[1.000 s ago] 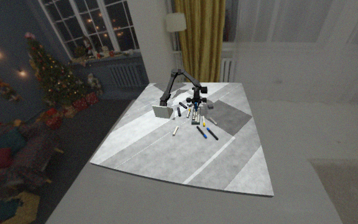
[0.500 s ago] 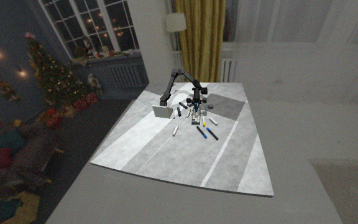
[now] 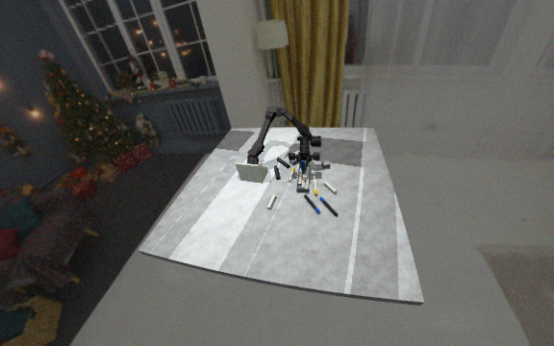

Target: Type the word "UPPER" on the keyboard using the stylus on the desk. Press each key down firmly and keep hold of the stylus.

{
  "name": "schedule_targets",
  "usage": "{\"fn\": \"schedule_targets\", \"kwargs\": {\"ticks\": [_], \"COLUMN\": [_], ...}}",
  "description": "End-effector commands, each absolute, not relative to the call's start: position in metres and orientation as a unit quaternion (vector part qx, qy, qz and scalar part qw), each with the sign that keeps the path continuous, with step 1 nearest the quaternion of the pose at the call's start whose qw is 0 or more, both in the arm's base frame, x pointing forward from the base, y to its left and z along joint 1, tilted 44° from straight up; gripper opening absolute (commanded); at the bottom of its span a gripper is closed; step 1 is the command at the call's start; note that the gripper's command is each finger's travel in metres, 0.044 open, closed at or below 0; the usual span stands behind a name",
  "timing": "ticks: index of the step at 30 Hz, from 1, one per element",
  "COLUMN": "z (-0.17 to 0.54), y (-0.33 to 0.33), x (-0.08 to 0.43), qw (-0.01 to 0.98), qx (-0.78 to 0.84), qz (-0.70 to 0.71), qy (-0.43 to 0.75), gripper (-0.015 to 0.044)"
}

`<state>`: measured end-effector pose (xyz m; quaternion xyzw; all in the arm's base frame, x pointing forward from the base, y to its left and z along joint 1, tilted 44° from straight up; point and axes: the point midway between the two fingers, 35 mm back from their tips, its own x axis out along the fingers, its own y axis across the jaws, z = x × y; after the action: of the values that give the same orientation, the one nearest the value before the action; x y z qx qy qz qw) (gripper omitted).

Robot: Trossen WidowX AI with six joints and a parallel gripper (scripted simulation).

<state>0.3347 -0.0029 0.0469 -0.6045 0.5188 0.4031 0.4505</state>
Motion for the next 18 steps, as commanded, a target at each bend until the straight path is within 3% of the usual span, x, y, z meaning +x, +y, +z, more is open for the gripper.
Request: {"fn": "schedule_targets", "kwargs": {"ticks": [1, 18], "z": [0.0447, 0.0442], "y": [-0.0019, -0.0015], "x": [0.3350, 0.3351], "qw": [0.451, 0.451], "qx": [-0.604, -0.604], "qz": [0.401, 0.401], "qy": [0.520, 0.520], "gripper": [0.0081, 0.0081]}}
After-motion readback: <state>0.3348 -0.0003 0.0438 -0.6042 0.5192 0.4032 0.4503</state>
